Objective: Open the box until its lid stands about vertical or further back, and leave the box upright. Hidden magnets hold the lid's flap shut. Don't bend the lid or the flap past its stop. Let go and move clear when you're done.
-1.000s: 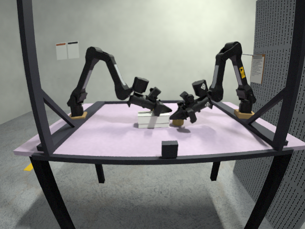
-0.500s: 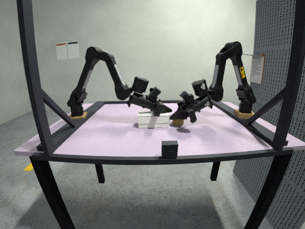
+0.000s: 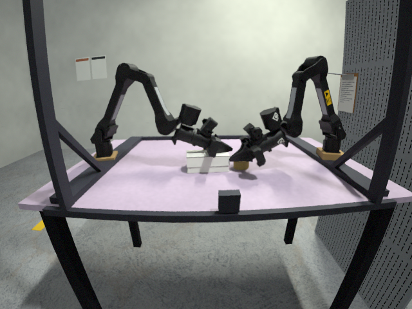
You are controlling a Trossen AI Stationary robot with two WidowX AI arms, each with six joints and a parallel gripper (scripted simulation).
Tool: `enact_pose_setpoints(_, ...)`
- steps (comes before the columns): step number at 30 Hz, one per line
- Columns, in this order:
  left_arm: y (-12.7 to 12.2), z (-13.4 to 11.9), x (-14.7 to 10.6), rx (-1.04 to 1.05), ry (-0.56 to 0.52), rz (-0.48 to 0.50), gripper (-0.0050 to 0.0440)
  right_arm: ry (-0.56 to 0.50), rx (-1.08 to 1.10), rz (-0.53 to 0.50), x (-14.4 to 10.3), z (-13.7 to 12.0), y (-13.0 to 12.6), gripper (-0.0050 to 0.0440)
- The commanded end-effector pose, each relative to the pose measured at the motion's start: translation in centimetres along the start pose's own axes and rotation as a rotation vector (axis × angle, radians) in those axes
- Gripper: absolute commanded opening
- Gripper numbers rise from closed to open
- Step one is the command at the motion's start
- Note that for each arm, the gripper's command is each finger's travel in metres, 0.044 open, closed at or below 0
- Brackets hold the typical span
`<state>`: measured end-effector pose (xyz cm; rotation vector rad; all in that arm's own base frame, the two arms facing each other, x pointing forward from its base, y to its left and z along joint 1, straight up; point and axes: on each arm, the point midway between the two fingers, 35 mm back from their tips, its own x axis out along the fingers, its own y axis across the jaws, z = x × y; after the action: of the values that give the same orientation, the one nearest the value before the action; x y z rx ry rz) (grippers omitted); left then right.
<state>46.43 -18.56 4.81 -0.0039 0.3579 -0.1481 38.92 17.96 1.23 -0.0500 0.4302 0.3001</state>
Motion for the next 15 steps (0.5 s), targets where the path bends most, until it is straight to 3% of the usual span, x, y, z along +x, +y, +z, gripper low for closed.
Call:
enact_pose_setpoints(1,0.9,-3.2,0.0,0.018,0.078,0.018,0.0100,-0.007,0.004,0.052,-0.3,-0.2,1.4,0.0003)
enact_pose_setpoints(15,0.9,-3.4,0.1,0.018,0.078,0.018,0.0100,-0.031,0.026,0.062,-0.8,0.9,2.0,0.0003)
